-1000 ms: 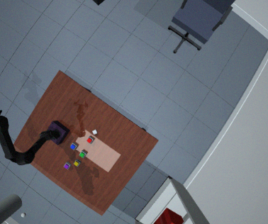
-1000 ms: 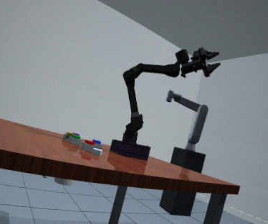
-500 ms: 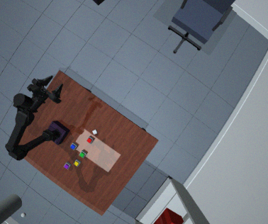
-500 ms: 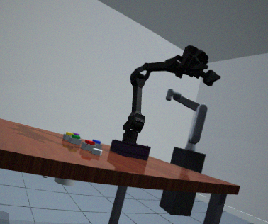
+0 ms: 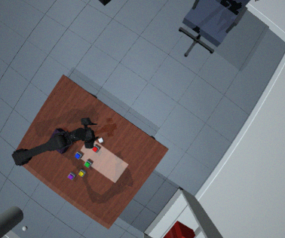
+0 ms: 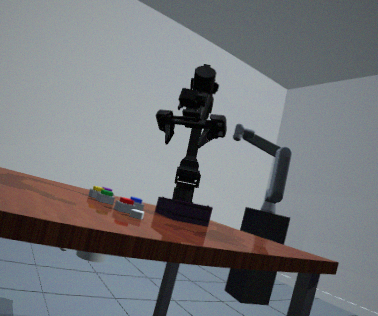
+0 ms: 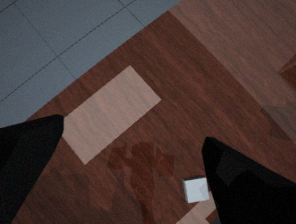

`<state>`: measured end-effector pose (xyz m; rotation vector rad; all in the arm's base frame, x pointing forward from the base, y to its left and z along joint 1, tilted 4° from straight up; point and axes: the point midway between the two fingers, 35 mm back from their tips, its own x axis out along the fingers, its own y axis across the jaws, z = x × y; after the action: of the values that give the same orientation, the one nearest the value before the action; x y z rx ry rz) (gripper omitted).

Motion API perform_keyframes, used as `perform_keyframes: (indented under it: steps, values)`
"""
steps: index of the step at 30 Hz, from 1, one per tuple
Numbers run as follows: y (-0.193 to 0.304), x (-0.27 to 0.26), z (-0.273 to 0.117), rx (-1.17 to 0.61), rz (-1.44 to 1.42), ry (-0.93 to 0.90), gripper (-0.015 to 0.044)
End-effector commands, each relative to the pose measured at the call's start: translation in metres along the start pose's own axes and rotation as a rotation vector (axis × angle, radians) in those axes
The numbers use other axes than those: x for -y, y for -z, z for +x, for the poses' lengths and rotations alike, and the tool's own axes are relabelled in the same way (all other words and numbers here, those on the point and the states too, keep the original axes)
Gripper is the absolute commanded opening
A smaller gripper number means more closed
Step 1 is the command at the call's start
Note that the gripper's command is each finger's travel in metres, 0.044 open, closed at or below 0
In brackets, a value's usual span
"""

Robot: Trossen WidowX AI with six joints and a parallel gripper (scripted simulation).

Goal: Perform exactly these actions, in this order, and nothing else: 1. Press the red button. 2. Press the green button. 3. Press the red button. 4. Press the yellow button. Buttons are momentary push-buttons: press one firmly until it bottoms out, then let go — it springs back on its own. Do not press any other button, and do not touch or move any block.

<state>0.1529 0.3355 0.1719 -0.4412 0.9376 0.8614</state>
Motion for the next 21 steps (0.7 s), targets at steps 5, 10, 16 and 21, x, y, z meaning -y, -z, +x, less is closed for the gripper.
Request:
perform_keyframes:
  steps: [5,10,16,21]
  values:
    - [0.069,0.120,0.017,-0.342,0.443,0.212,0.0400]
    - [0.110,0.162,0.009,-0.501,0.674,0.294,0.0400]
    - [0.115,0.164,0.018,-0.501,0.674,0.295,0.0348]
    - [0.143,0.168,0.061,-0.502,0.674,0.295,0.0216]
